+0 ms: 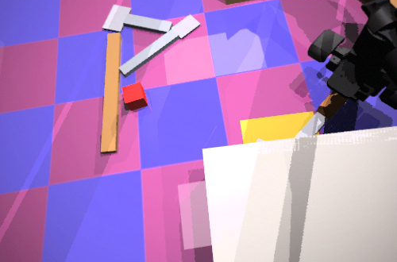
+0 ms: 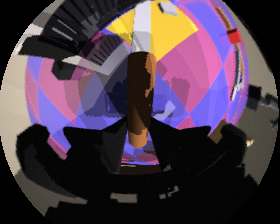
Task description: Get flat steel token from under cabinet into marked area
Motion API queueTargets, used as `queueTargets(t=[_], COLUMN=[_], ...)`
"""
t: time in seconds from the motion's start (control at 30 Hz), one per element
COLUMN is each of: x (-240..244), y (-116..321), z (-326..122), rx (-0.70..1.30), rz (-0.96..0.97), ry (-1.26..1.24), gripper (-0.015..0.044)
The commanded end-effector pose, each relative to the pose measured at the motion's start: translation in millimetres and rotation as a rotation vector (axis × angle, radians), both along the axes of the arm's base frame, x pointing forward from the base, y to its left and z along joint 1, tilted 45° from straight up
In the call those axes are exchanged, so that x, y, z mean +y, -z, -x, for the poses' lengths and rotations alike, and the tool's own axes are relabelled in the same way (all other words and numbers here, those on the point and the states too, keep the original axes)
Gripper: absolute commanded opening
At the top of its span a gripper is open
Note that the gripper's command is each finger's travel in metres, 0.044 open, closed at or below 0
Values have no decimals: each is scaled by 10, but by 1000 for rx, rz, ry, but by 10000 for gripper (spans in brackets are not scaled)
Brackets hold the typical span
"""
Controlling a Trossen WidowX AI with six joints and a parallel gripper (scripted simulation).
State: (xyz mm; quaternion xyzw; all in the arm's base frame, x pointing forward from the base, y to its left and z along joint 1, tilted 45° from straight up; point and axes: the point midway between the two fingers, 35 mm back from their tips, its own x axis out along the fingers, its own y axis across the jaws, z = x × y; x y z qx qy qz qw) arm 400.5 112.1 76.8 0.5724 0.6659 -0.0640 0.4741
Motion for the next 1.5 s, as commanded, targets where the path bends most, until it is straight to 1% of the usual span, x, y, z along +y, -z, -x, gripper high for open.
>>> queueTargets(t=[0.0,0.7,1.47], x=[-31,-69,160], y=[28,102,-104], z=[-29,89,256], rx=[-3,-2,-2], rz=[4,4,3], ry=[1,1,1], gripper=[0,0,0])
